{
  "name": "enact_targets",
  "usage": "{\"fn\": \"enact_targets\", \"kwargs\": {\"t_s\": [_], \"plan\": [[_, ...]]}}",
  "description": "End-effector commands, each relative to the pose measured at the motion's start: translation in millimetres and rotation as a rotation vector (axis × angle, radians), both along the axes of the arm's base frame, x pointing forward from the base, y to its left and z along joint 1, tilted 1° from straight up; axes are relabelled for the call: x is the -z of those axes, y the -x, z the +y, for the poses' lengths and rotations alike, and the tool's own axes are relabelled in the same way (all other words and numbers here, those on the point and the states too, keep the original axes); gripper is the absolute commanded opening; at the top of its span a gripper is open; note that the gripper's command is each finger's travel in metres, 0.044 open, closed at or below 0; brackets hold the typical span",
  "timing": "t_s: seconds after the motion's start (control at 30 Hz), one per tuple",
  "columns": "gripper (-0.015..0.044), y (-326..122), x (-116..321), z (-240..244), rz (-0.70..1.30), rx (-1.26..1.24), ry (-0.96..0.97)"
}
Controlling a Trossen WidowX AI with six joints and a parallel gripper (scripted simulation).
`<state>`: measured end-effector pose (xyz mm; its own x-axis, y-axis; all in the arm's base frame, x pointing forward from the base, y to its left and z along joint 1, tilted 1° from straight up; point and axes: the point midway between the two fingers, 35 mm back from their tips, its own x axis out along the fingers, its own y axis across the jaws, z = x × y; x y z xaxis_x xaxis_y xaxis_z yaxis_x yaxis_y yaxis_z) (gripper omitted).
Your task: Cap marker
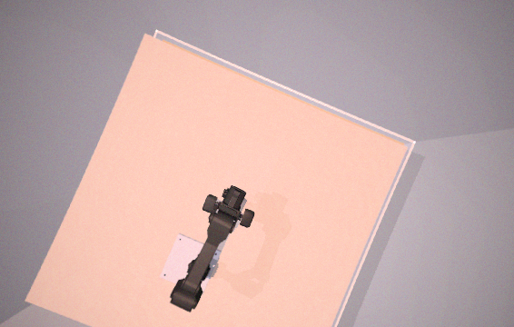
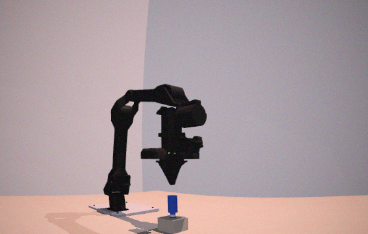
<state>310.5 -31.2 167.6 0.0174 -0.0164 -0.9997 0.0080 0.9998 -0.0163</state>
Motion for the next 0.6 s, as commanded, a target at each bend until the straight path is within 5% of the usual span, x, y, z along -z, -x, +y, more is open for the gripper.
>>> {"fn": "enact_targets", "kwargs": {"t_s": [0.0,0.57], "plan": [[0.0,0,1,0,0.001,0.03,0.003],[0.0,0,22,-1,0.0,0.03,0.003]]}}
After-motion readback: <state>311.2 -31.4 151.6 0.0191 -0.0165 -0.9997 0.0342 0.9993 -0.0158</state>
